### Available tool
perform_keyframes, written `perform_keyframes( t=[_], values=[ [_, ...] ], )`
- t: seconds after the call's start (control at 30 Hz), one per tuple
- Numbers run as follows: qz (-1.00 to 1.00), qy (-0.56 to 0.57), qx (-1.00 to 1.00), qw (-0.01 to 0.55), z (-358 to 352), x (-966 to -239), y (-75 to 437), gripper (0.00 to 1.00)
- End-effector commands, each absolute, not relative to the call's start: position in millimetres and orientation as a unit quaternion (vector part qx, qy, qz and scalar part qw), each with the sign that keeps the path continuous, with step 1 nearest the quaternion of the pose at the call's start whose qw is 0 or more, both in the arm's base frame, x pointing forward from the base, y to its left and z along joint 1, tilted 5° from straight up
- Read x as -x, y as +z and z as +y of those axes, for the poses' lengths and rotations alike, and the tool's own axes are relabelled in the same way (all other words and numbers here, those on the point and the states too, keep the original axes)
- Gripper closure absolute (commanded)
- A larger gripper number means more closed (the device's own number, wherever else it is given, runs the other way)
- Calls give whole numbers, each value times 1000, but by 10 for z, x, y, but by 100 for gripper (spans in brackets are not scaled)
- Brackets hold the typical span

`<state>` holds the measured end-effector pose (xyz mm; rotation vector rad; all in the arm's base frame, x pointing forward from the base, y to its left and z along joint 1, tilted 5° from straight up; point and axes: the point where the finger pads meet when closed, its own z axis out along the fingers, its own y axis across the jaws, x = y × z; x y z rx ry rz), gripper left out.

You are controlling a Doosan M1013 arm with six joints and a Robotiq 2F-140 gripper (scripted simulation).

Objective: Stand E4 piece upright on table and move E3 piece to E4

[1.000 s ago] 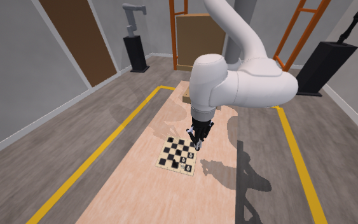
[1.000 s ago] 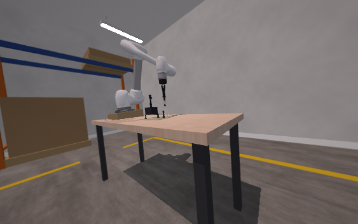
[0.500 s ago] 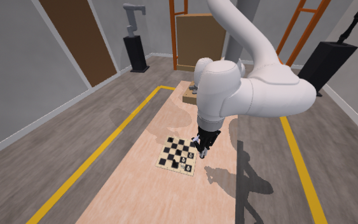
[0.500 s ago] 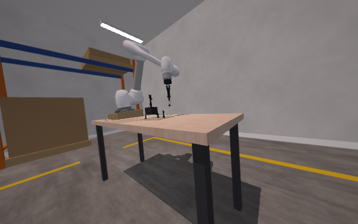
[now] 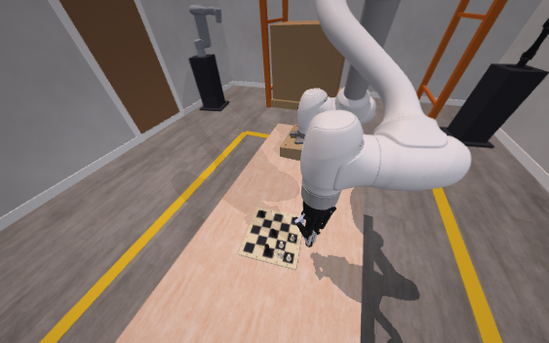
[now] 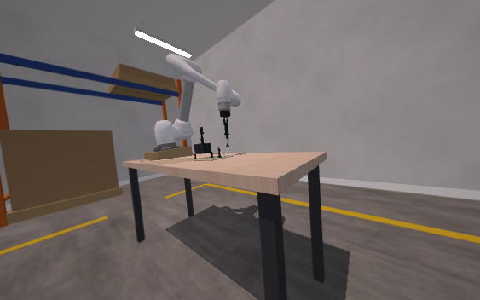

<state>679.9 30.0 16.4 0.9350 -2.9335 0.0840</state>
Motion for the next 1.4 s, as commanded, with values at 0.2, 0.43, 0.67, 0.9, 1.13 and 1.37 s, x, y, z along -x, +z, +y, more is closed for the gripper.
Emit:
perform_keyframes(
  t=[0.2, 0.43, 0.67, 0.9, 1.13, 1.37],
  values=[
    [-952, 27, -303, 31, 273, -6784, -219, 100],
    [-952, 27, -303, 31, 257, -6775, -438, 100],
    [-952, 27, -303, 31, 254, -6774, -483, 100],
    [-952, 27, -303, 31, 254, -6774, -485, 100],
    [-952, 27, -303, 31, 254, -6774, -485, 100],
    [-952, 27, -303, 31, 254, -6774, -485, 100]
  ],
)
